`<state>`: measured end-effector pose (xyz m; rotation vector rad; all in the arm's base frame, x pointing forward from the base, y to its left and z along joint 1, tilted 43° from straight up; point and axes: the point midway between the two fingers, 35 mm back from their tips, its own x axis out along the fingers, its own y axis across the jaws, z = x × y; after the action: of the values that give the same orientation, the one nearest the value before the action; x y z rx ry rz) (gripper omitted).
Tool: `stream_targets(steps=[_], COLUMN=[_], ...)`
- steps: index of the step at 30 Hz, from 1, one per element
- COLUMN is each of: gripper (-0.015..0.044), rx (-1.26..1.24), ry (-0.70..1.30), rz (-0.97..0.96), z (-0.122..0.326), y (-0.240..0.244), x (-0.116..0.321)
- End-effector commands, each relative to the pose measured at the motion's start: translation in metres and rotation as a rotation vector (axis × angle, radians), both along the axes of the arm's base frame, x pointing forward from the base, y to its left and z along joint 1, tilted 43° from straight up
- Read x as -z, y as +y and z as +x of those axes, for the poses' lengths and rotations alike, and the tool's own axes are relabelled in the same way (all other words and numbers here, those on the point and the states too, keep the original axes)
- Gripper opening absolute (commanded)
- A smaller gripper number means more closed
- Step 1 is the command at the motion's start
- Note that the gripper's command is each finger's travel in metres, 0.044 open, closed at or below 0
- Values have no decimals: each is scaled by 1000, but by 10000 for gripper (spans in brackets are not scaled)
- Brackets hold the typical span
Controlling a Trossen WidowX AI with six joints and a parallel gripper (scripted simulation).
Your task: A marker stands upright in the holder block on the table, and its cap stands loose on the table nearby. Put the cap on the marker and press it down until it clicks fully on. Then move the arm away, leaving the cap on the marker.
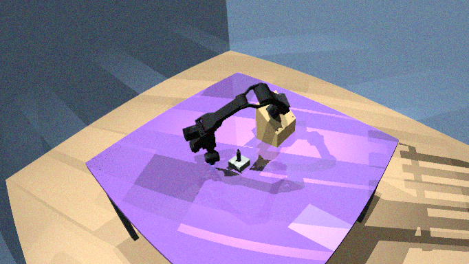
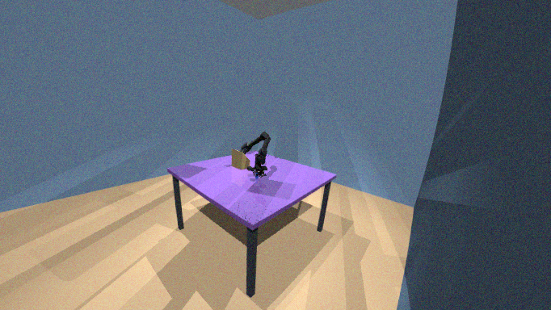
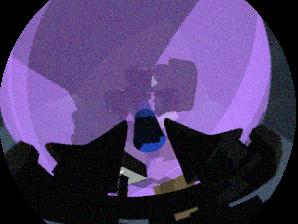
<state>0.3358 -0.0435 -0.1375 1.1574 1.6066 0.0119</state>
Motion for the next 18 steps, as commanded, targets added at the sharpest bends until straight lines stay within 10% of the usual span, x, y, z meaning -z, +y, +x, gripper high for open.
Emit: stream_targets(steps=[1, 18], gripper=[173, 0], rx=[8, 8], ry=[2, 2], rz=[4, 2], z=[-1, -1], y=[1, -12], x=[2, -12])
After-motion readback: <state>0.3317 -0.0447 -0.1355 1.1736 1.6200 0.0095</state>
